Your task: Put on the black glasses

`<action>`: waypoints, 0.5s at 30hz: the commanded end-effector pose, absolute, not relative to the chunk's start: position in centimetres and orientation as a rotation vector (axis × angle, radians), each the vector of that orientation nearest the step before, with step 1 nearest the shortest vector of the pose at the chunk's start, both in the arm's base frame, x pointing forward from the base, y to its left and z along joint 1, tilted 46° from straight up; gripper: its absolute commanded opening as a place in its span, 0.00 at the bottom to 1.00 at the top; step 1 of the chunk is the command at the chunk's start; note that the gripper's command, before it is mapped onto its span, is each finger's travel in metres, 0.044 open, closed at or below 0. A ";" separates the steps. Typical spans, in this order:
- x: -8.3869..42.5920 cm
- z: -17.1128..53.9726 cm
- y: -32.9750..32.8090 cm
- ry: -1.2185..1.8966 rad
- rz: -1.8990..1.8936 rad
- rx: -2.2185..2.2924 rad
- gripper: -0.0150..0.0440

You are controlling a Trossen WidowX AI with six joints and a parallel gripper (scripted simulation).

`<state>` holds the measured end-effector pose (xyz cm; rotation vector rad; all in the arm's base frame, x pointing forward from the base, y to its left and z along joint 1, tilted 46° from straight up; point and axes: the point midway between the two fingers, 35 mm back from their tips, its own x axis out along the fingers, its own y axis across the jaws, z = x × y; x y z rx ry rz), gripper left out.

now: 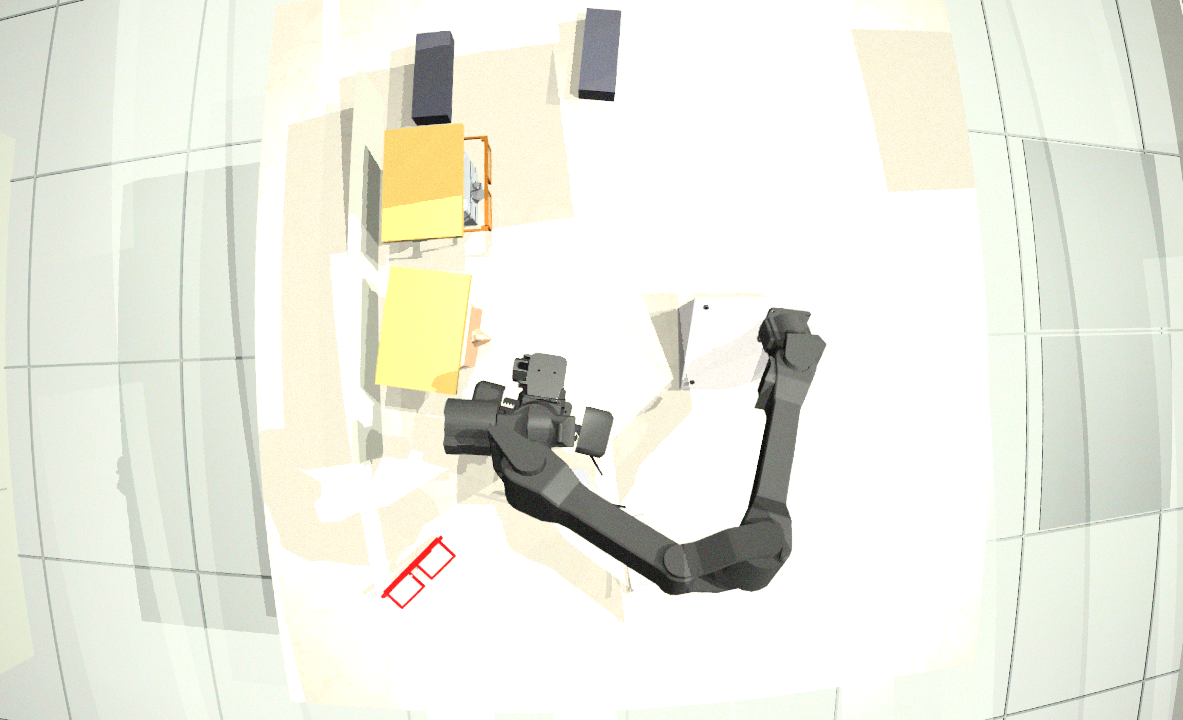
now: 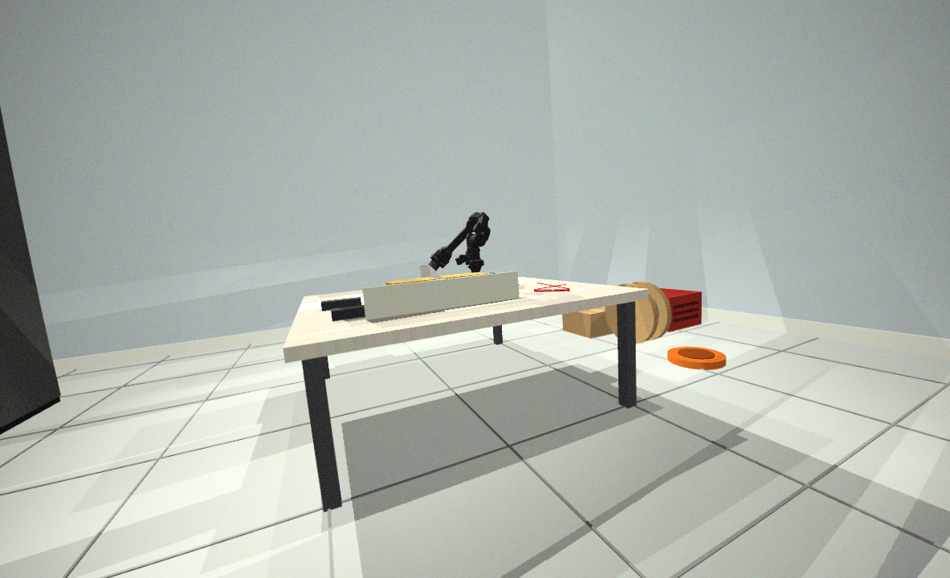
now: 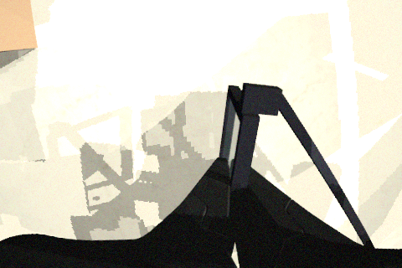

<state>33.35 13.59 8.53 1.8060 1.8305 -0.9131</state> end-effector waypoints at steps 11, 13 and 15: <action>33.3 8.5 13.6 1.834 -0.910 1.805 0.25; 33.3 8.5 13.6 1.834 -0.910 1.805 0.25; 33.3 8.5 13.7 1.834 -0.910 1.805 0.25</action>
